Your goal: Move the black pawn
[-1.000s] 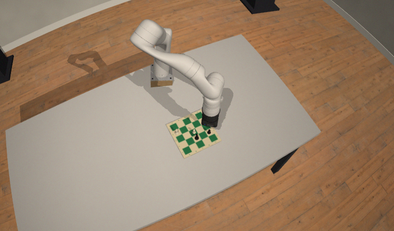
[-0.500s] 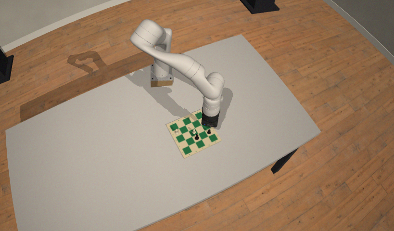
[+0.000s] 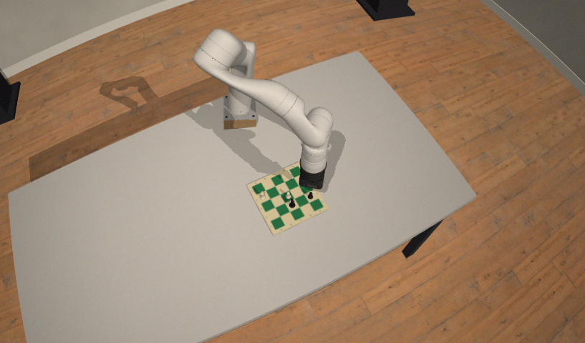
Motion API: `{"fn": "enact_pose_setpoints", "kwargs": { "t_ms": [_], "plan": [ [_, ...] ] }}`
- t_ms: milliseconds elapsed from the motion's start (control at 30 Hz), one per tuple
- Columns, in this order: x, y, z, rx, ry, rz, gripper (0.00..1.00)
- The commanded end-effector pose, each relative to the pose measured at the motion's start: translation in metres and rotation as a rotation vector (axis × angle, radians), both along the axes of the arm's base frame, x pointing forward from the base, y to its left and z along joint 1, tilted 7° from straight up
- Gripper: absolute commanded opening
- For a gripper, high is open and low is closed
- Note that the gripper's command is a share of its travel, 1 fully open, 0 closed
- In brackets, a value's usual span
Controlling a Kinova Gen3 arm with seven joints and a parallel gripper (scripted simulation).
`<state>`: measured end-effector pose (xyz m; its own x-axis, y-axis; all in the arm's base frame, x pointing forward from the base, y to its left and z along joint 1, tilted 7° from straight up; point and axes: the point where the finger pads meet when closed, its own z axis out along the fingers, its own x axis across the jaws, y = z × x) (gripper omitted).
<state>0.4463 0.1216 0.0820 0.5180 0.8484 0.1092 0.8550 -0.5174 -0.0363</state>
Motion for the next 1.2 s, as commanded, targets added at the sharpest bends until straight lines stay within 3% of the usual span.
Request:
{"fn": "enact_pose_setpoints", "kwargs": {
  "t_ms": [0, 1167],
  "plan": [
    [0.000, 0.000, 0.000, 0.000, -0.001, 0.000, 0.68],
    [0.000, 0.006, -0.040, 0.000, -0.001, 0.001, 0.68]
  ]
}}
